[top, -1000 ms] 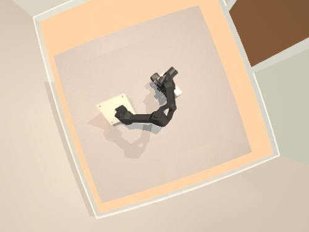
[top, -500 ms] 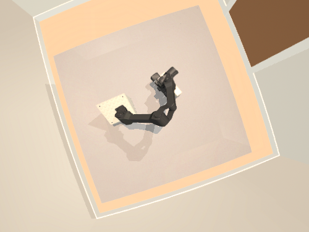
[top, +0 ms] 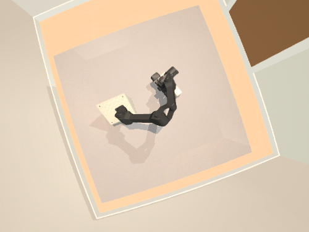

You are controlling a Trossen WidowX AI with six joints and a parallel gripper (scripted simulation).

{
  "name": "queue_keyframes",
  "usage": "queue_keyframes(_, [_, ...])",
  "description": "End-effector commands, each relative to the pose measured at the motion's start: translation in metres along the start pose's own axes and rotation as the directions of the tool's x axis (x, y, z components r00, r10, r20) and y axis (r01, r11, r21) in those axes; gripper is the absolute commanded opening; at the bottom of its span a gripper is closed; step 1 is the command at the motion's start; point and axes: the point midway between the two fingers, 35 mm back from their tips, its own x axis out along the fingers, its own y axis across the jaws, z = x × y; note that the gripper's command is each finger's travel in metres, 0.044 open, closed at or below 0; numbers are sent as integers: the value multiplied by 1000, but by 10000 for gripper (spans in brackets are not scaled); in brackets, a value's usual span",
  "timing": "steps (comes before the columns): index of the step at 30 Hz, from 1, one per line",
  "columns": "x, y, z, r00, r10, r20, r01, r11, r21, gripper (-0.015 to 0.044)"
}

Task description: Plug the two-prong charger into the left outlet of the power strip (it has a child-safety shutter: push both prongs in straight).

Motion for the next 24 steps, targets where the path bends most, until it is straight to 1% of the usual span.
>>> queue_keyframes(1, [0, -1, 2, 1000, -5, 1, 5, 1000, -5, 0])
queue_keyframes(24, [-1, -1, 4, 1000, -5, 1, 5, 1000, -5, 0])
